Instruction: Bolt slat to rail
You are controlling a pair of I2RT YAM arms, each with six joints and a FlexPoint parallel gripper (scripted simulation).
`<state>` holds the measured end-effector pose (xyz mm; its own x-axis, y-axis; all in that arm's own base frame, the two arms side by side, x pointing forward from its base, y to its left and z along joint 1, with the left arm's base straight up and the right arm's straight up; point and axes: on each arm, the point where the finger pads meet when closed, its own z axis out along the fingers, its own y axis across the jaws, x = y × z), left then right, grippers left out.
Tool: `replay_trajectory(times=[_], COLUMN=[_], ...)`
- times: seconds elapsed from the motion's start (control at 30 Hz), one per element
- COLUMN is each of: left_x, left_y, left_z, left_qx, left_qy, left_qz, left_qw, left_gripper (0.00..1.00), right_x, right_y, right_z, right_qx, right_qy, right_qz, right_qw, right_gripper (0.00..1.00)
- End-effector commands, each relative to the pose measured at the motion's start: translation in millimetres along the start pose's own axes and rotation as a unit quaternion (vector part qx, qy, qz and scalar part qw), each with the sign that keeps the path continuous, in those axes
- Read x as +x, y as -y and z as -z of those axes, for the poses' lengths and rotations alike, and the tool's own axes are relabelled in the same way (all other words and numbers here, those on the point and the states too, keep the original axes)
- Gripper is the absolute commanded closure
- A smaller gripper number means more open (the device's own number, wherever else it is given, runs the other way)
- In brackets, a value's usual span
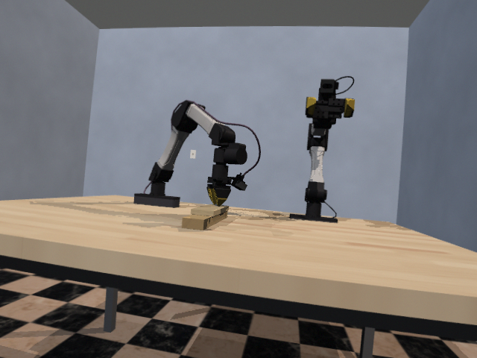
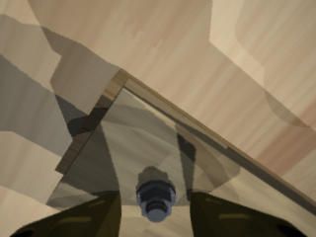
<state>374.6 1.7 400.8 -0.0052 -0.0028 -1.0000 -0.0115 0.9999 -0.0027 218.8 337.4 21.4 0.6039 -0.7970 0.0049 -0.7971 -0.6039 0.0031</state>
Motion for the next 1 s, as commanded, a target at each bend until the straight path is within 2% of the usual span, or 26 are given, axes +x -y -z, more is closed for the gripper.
replay_trajectory(times=[0.0, 0.8, 0.97], left_x=[-7, -7, -7], left_y=[1, 1, 1], left_z=[2, 2, 2], left_qx=[0.001, 0.001, 0.001], left_qy=[0.01, 0.01, 0.01], left_qz=[-0.001, -0.001, -0.001], left_qw=[1.0, 1.0, 1.0], left_gripper=[0.0, 0.0, 0.0], right_x=[-2, -2, -3], right_y=[2, 2, 5], right_z=[-4, -10, 3], right_qx=[0.003, 0.003, 0.014], right_qy=[0.007, 0.007, 0.006], right_qz=[0.002, 0.002, 0.001], right_qw=[1.0, 1.0, 1.0], right_gripper=[0.64, 0.64, 0.71])
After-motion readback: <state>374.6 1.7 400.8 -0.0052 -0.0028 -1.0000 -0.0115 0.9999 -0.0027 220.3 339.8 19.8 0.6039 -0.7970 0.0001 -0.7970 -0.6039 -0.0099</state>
